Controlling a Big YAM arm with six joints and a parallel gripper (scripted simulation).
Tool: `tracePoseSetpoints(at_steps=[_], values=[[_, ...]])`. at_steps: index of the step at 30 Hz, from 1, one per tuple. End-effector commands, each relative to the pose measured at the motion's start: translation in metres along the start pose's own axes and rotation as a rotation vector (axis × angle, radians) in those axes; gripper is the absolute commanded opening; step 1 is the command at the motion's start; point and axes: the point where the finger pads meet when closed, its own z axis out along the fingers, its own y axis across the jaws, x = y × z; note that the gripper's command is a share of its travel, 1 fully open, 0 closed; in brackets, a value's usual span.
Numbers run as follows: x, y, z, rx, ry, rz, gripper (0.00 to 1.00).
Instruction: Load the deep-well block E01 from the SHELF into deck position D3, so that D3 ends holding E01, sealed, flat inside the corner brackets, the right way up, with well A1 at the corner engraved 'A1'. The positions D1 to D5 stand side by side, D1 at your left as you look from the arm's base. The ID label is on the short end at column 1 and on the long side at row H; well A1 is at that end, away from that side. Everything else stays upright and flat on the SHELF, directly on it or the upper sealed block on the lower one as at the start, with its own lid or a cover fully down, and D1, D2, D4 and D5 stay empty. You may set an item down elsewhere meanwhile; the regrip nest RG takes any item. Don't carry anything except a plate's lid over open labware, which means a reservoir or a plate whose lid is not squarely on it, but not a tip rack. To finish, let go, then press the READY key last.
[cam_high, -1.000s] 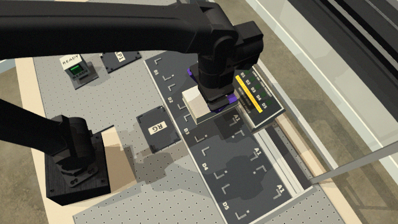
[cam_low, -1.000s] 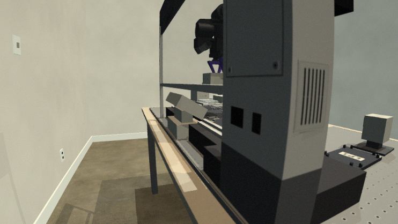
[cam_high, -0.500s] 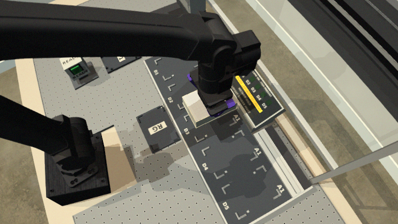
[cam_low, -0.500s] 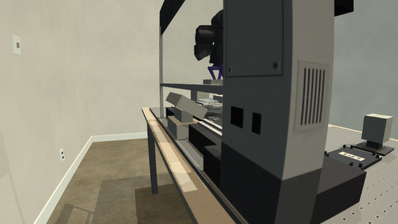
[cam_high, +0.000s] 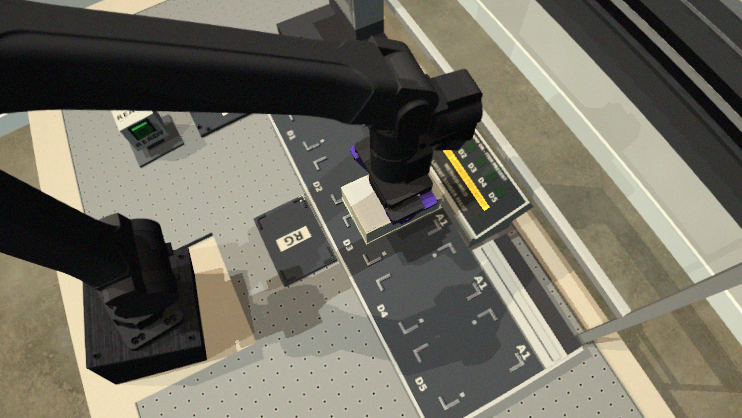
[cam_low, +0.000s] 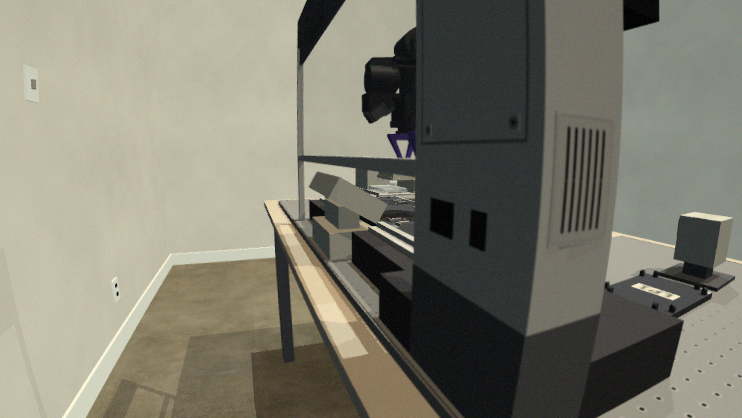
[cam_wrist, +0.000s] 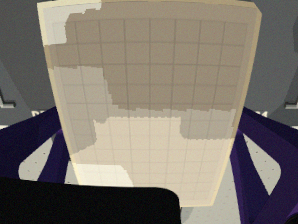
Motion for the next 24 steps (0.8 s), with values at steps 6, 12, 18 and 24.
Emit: tracePoseSetpoints(at_steps=[6,12,18,24], values=[[-0.016,-0.004,0.005,0.003,-0.04,-0.005,0.0],[-0.008,-0.003,0.017,0.002,-0.024,-0.005,0.0],[-0.009,-0.004,0.026,0.002,-0.028,-0.004,0.0],[-0.008,-0.003,0.036,0.001,-0.023,-0.006,0.0]])
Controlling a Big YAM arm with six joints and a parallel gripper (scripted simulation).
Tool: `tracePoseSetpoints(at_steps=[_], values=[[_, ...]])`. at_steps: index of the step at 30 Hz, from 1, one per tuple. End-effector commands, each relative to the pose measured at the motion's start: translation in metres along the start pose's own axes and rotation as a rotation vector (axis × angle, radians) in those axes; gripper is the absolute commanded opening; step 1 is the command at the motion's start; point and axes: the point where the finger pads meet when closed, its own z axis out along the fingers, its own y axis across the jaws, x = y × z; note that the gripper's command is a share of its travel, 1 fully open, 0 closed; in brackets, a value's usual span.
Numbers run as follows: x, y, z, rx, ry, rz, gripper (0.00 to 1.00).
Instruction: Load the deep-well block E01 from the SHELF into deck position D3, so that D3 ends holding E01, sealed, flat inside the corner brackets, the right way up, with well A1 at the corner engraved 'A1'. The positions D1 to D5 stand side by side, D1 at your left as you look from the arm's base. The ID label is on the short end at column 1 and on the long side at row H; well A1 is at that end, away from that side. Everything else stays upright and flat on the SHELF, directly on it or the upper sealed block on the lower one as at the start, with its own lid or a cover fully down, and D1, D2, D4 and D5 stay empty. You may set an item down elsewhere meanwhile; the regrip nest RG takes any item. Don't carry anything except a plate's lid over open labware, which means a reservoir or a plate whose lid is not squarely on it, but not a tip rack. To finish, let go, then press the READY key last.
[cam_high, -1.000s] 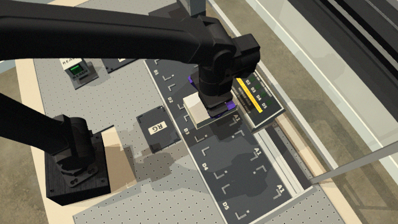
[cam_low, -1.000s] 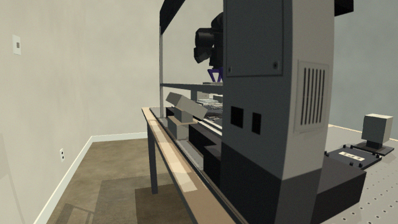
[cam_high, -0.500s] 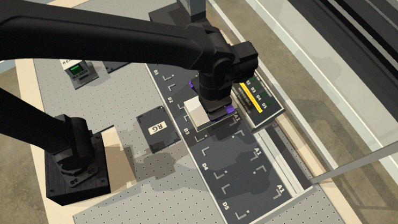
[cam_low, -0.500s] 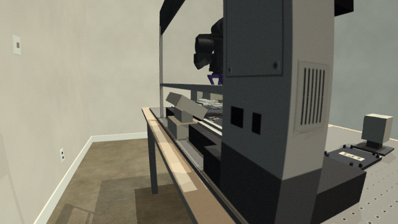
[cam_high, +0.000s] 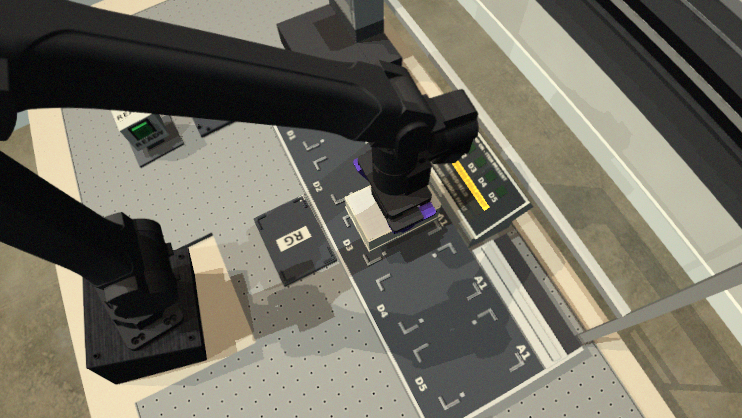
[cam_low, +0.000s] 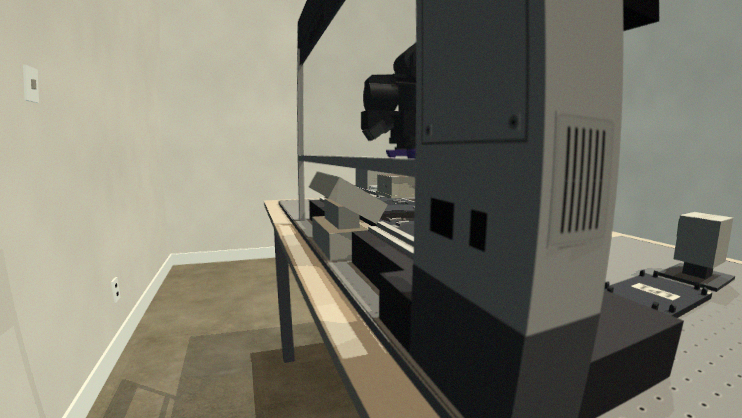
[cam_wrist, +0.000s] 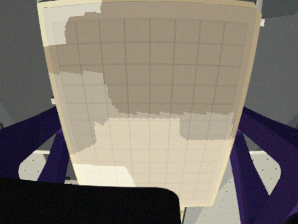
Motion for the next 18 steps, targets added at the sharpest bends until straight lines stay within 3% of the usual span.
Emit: tracePoseSetpoints(at_steps=[1,2,5,10,14,18], values=[[-0.005,-0.002,0.001,0.0,-0.017,-0.007,0.0],[-0.022,-0.004,-0.015,0.005,-0.07,-0.004,0.0],[-0.005,-0.003,0.007,0.001,-0.017,-0.005,0.0],[-0.015,-0.004,0.01,0.002,-0.037,-0.005,0.0],[-0.006,-0.003,0.019,0.002,-0.025,-0.005,0.0],[-0.018,-0.004,0.019,0.002,-0.041,-0.005,0.0]])
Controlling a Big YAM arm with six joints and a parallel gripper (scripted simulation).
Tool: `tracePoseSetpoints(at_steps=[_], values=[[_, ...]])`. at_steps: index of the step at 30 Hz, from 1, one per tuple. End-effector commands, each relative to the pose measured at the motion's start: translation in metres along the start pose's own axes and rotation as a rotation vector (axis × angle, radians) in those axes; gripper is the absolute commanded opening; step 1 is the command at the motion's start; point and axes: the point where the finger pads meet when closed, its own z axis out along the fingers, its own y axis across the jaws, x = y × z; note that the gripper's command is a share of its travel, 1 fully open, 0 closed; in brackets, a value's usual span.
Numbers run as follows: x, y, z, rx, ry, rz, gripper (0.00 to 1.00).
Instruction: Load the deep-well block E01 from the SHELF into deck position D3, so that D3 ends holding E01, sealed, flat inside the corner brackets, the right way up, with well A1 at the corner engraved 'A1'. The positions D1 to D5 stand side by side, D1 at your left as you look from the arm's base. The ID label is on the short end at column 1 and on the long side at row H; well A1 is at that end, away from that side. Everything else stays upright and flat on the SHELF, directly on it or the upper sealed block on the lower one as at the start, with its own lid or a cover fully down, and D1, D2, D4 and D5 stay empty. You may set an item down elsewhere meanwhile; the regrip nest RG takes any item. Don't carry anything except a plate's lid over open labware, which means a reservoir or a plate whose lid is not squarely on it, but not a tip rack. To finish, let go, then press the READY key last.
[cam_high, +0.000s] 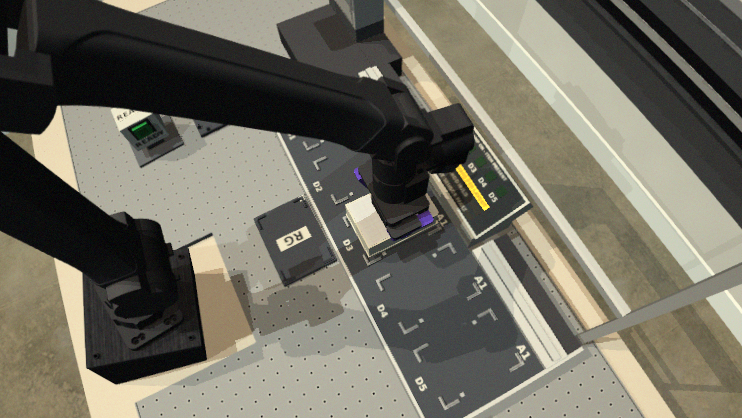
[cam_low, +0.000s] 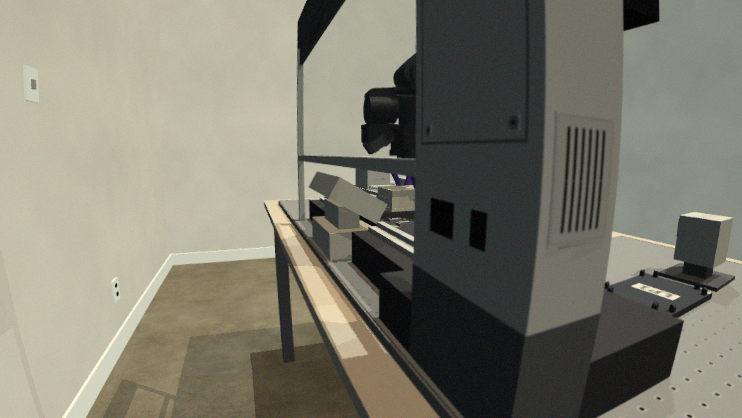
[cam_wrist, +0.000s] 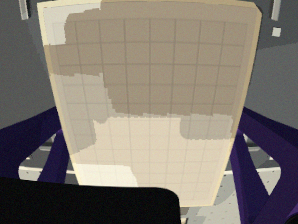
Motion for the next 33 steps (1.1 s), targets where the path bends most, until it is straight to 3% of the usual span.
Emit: tracePoseSetpoints(at_steps=[1,2,5,7,33], values=[[-0.018,-0.004,-0.013,0.003,-0.062,-0.004,0.0],[-0.009,-0.003,-0.002,0.002,-0.034,-0.005,0.0],[-0.006,-0.003,0.008,0.001,-0.02,-0.005,0.0],[-0.017,-0.002,-0.005,0.002,-0.049,0.0,0.0],[-0.017,-0.002,-0.005,0.002,-0.049,0.0,0.0]])
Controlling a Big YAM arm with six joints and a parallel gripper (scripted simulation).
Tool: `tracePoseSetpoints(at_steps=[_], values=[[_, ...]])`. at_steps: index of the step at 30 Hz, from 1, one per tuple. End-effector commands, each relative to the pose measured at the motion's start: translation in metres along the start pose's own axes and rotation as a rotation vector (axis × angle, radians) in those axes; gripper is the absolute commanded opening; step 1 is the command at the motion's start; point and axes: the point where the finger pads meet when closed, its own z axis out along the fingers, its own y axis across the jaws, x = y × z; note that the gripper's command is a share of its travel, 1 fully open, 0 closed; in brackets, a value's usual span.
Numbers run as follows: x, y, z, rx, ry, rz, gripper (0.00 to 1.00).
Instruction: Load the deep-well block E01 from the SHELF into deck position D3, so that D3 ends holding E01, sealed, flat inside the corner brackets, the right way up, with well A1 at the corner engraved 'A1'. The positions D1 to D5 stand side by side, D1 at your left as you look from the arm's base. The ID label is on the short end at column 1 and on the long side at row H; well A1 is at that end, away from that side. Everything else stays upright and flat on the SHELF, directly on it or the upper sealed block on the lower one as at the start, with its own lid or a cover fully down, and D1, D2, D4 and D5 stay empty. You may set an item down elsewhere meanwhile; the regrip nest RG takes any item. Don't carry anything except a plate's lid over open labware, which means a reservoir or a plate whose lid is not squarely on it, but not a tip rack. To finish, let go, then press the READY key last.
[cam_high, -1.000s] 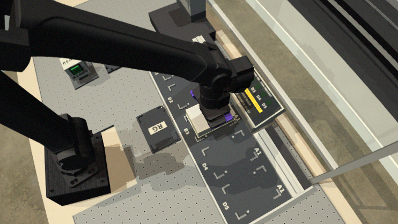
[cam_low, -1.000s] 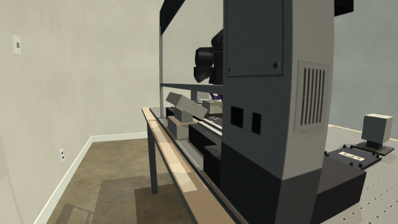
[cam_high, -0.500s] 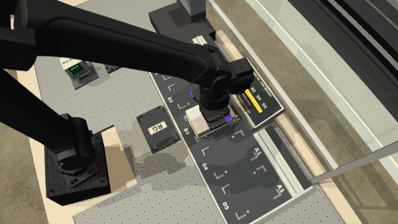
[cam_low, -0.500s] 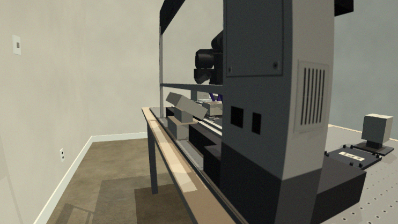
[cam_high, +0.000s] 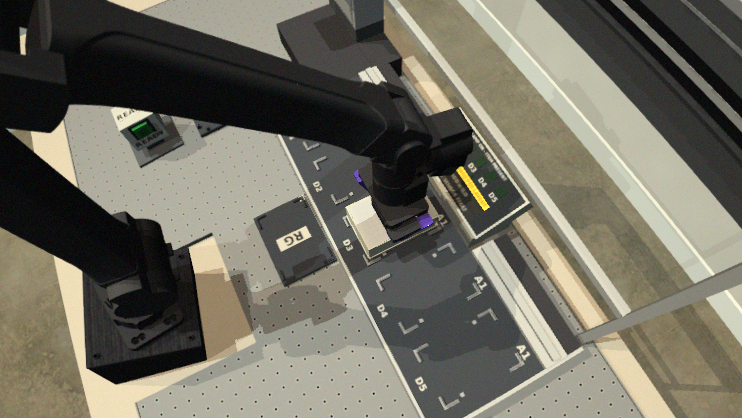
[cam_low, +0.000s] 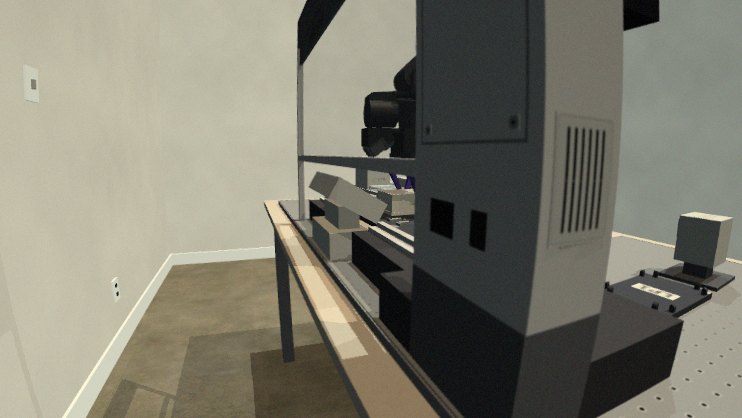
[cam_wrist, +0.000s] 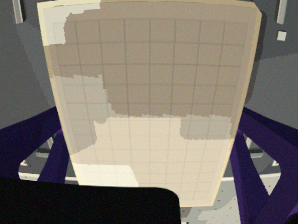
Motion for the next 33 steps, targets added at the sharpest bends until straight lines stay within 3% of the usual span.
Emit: tracePoseSetpoints(at_steps=[1,7,8,14,24,28,33], values=[[-0.017,-0.002,-0.013,0.002,-0.048,0.0,0.0],[-0.017,-0.002,-0.013,0.002,-0.048,0.0,0.0],[-0.021,-0.003,-0.018,0.004,-0.074,-0.005,0.0],[-0.01,-0.002,-0.003,0.001,-0.034,-0.006,0.0],[-0.008,-0.002,0.002,0.001,-0.027,-0.007,0.0],[-0.013,-0.003,-0.001,0.003,-0.044,-0.006,0.0],[-0.007,-0.003,0.005,0.001,-0.025,-0.005,0.0]])
